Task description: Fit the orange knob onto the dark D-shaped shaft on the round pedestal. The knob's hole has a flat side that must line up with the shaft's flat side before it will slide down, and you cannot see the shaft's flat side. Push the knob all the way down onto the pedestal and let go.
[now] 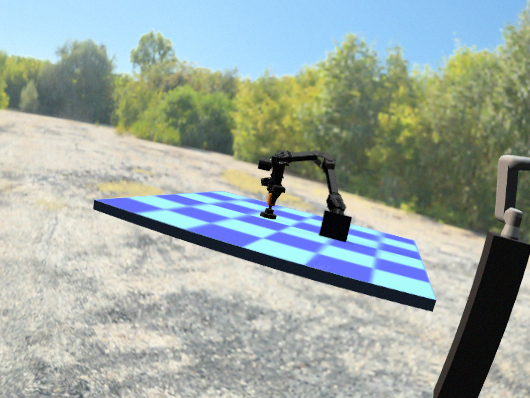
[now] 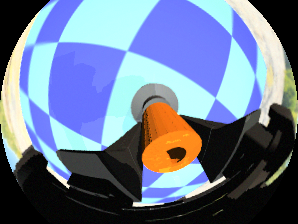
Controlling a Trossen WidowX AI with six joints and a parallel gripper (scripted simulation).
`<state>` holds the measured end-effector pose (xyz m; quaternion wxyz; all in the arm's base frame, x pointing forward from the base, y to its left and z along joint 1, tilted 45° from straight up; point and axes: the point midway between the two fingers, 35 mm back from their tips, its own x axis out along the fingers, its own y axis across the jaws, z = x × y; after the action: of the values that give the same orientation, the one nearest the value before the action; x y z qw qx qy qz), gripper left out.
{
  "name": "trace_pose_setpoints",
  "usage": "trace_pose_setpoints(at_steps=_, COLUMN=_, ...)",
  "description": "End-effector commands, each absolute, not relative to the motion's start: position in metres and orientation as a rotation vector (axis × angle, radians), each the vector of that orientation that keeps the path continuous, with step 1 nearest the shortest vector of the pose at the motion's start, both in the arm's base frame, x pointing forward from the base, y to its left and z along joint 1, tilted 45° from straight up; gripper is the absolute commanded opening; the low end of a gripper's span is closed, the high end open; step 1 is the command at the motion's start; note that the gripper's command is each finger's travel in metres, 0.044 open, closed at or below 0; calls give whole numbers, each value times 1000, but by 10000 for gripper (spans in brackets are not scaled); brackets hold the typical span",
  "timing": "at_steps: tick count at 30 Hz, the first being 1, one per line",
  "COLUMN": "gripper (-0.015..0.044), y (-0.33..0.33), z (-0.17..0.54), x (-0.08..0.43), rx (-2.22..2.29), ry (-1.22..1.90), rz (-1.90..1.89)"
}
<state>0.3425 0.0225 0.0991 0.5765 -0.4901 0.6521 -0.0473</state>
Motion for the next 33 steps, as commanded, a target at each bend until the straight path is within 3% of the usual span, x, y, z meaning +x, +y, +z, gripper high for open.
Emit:
trace_pose_setpoints(at_steps=1, gripper=0, y=23, z=102, x=342, rx=-1141, ry=1521, rz=-115)
trace_pose_setpoints(at_steps=33, gripper=0, y=21, z=99, x=344, rx=-1141, ry=1521, rz=-115)
